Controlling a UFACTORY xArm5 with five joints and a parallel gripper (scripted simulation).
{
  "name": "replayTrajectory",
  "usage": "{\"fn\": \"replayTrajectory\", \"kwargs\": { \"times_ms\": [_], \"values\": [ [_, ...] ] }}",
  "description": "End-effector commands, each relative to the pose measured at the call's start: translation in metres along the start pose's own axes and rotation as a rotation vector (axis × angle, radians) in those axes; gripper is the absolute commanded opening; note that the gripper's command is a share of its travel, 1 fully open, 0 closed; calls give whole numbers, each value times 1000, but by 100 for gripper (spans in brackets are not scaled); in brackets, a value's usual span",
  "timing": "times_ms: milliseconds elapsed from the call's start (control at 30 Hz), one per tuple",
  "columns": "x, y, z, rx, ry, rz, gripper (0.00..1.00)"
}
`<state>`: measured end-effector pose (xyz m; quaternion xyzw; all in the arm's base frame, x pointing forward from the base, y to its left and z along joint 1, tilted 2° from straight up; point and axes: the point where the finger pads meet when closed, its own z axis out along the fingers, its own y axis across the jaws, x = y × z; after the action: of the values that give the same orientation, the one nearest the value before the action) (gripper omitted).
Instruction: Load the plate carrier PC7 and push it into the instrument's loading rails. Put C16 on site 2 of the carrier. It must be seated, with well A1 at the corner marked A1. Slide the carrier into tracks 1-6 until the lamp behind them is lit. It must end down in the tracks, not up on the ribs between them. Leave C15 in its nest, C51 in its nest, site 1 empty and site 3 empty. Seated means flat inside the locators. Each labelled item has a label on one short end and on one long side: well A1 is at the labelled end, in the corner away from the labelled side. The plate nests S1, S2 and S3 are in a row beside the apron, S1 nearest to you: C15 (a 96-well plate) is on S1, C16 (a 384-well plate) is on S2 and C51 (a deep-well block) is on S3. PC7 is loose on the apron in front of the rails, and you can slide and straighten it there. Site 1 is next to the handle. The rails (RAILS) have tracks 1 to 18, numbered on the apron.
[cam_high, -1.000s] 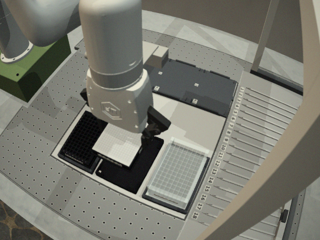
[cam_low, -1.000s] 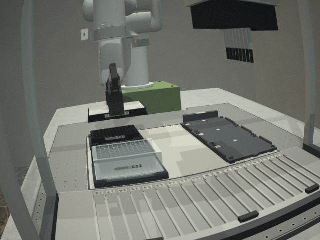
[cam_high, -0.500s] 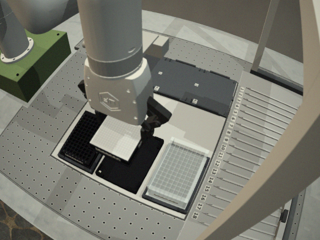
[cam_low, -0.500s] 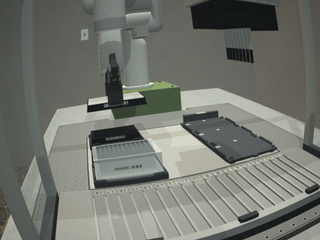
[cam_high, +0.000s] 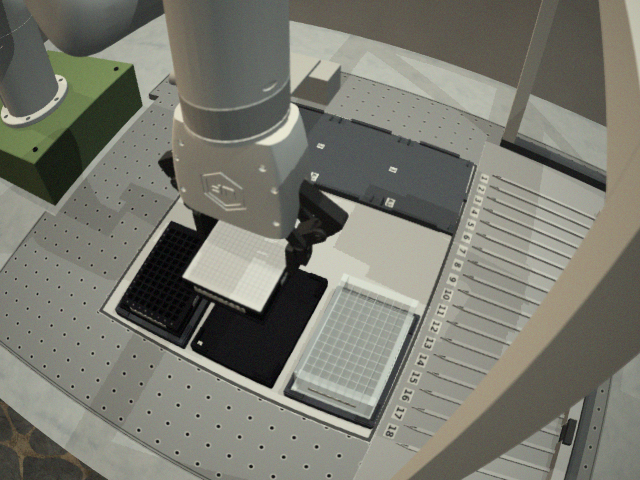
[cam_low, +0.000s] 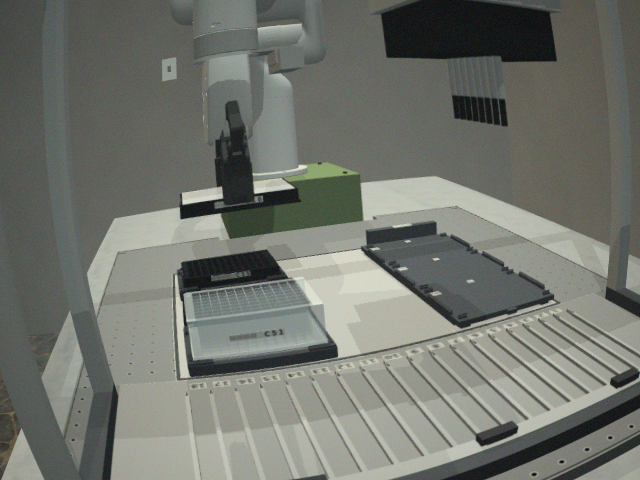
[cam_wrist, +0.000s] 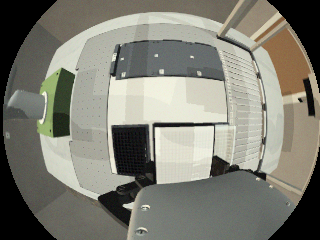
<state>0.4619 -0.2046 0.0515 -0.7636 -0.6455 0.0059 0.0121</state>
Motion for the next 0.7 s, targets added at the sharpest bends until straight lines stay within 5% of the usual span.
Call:
{"fn": "replayTrajectory", "kwargs": {
  "times_ms": [0, 667],
  "values": [
    [18, 2, -2, -4, -2, -8, 0],
    [107, 5, -1, -4, -6, -8, 0]
  ]
}}
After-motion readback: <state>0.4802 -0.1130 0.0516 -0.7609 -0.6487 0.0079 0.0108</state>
